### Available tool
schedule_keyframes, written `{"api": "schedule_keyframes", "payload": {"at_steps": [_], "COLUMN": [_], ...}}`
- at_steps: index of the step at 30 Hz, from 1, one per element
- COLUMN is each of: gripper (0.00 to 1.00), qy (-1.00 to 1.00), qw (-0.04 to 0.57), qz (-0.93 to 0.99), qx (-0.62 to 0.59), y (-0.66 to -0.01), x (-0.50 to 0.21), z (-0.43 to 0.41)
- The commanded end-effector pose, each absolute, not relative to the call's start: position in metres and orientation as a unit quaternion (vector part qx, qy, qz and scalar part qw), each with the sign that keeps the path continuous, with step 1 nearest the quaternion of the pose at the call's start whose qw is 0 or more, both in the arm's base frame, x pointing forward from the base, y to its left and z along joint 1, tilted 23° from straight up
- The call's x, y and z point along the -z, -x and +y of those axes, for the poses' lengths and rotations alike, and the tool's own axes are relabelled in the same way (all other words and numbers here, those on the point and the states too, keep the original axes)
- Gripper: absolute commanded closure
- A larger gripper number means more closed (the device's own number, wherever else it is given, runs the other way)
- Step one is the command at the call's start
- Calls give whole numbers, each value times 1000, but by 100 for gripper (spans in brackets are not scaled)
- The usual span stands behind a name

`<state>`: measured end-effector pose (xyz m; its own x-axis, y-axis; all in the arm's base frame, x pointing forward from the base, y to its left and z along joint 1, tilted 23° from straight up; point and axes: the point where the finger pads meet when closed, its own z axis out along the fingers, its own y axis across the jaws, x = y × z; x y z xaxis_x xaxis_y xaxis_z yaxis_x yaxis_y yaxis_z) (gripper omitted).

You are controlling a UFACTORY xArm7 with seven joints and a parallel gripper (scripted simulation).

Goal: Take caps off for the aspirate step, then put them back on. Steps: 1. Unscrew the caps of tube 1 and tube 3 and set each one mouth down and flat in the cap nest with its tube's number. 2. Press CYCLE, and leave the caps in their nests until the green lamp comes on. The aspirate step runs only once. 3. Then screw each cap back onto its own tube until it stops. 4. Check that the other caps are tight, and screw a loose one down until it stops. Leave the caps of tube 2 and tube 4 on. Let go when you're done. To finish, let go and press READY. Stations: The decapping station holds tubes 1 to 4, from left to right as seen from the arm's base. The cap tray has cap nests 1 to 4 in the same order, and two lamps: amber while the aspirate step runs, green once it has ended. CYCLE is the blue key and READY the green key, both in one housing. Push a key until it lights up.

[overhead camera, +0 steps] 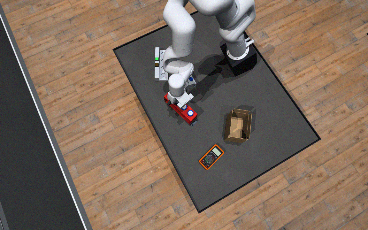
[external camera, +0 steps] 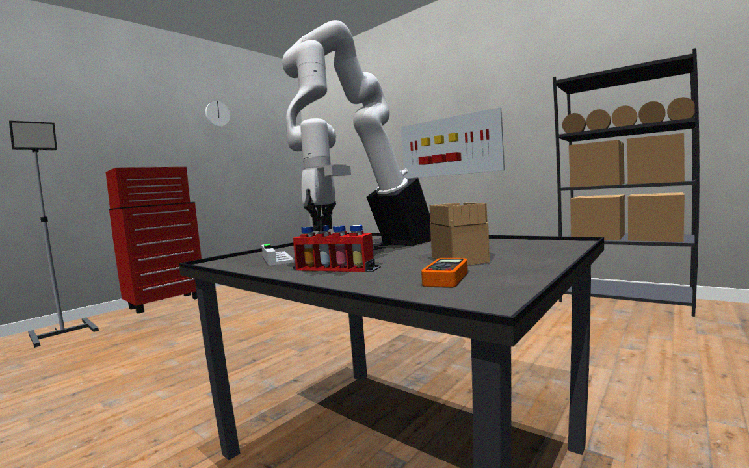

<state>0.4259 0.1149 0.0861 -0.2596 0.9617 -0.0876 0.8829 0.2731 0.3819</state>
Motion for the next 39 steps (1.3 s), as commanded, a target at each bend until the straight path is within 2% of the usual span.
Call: {"api": "schedule_keyframes", "payload": {"at_steps": [1, 10, 11, 23, 39], "gripper": [100, 100, 54, 54, 54], "qy": [-638, -692, -692, -692, -474], "qw": [148, 137, 137, 137, 173], "qz": [743, 692, 692, 692, 857], "qx": [-140, -151, -151, -151, -107], "y": [-427, -427, -427, -427, -426], "x": [-86, -86, -86, -86, -87], "z": [116, 116, 116, 116, 116]}}
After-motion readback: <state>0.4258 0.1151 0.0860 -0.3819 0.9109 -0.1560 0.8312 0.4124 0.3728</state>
